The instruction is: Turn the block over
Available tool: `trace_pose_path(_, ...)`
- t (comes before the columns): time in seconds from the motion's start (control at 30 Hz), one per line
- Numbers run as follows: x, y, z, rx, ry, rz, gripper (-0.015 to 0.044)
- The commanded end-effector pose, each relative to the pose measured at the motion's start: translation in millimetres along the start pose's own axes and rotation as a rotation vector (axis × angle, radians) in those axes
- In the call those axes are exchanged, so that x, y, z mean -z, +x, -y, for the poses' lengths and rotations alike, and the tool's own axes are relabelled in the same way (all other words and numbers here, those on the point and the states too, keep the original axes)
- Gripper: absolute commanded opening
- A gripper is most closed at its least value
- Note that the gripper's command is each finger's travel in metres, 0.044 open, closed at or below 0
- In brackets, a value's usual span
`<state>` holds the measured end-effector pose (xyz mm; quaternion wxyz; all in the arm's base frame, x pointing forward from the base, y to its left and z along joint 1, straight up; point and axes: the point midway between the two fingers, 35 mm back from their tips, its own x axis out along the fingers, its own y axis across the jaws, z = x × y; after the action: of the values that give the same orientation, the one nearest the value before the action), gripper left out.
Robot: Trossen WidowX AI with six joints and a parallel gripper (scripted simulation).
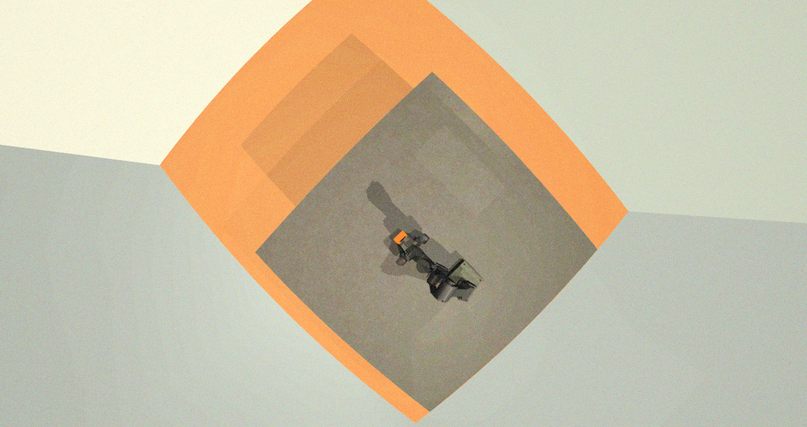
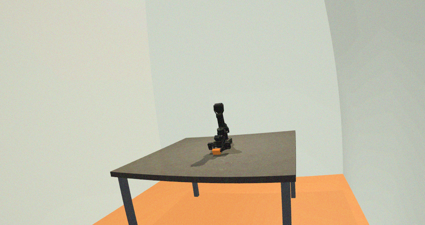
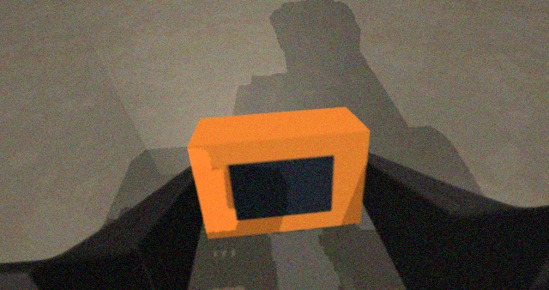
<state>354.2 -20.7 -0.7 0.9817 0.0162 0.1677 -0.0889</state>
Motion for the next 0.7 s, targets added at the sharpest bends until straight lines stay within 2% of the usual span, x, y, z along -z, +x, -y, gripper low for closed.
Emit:
trace_pose_path(0.0,0.1,-1.3,0.9,0.004,-0.004,0.002,0.0000)
trace_pose_path(0.1,0.1,-1.3,0.9,0.004,-0.004,0.002,0.0000)
trace_pose_path(0.67,0.1,-1.3,0.9,0.004,-0.004,0.002,0.0440)
